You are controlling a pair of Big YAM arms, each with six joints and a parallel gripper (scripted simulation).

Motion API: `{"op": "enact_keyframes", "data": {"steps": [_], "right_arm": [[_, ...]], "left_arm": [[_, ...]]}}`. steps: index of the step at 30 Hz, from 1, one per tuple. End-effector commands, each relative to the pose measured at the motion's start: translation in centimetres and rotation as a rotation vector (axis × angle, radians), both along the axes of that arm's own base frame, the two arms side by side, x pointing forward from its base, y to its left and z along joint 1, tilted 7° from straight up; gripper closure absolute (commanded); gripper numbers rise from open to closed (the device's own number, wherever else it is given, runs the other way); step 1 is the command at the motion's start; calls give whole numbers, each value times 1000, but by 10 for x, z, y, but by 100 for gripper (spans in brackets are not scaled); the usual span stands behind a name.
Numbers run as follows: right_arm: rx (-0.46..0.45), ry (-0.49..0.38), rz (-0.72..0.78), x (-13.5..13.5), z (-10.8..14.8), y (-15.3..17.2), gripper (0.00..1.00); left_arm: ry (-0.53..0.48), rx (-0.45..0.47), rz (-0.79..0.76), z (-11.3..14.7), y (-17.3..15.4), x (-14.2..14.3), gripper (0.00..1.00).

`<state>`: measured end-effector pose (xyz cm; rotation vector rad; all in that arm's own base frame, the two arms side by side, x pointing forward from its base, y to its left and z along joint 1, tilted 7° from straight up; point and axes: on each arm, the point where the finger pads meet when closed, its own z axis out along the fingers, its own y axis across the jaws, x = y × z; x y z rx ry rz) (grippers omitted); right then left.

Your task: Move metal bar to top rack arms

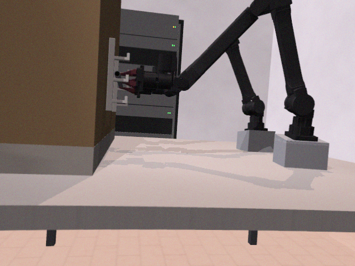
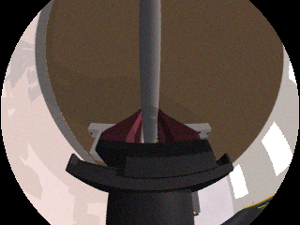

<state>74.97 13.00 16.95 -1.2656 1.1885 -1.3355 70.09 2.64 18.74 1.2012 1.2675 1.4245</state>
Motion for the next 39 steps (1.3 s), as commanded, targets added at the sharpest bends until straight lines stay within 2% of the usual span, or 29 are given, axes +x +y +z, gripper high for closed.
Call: {"op": "enact_keyframes", "data": {"steps": [1, 39], "right_arm": [[23, -73, -4, 0, 41, 0, 100], [23, -73, -4, -7, 58, 2, 100]], "left_arm": [[-39, 1, 5, 20, 2, -3, 100], [-39, 1, 5, 38, -1, -8, 100]]}}
